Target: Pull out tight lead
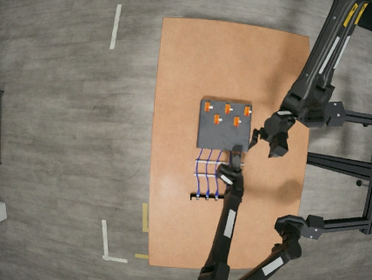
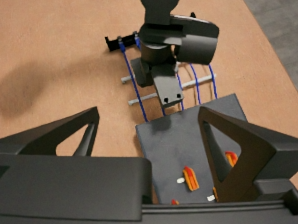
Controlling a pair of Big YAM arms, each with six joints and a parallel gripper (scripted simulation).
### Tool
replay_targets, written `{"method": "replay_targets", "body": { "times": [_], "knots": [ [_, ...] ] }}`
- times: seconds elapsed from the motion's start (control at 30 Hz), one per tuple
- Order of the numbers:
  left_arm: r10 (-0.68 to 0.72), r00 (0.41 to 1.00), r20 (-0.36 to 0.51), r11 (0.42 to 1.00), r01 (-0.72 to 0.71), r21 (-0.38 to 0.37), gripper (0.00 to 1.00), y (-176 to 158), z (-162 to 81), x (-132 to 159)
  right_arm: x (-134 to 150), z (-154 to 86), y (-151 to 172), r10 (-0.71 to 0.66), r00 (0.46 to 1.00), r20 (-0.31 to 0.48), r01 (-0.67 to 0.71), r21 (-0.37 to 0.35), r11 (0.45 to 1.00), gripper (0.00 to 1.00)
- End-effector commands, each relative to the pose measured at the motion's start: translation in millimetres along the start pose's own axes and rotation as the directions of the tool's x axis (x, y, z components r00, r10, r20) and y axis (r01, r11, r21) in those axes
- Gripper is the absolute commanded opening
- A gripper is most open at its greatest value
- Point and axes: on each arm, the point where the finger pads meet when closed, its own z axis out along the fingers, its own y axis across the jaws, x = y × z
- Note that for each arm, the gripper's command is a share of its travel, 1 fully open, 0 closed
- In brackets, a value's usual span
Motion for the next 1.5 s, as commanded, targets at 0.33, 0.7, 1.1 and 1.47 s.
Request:
{"method": "replay_targets", "body": {
  "times": [0.33, 0.7, 1.1, 1.47],
  "knots": [
    [0.005, 0.999, 0.039, 0.998, -0.003, -0.055, 0.00, 15.9, -21.4, -14.0, -10.2, 0.0, -8.5, -0.011, 1.000, 0.017, 0.010, 0.012, 1.000, 1.00],
    [-0.003, 0.999, 0.045, 0.998, 0.006, -0.064, 0.00, 19.2, -40.2, -16.5, -10.2, 0.0, -8.5, -0.011, 1.000, 0.017, 0.010, 0.012, 1.000, 1.00],
    [-0.012, 1.000, 0.006, 1.000, 0.012, -0.014, 0.00, 4.4, -37.2, 1.3, -10.2, 0.0, -8.5, -0.011, 1.000, 0.017, 0.010, 0.012, 1.000, 1.00],
    [-0.068, 0.997, 0.041, 0.997, 0.070, -0.044, 0.62, 7.6, -44.9, -6.5, -10.2, 0.0, -8.5, -0.011, 1.000, 0.017, 0.010, 0.012, 1.000, 1.00]
  ]
}}
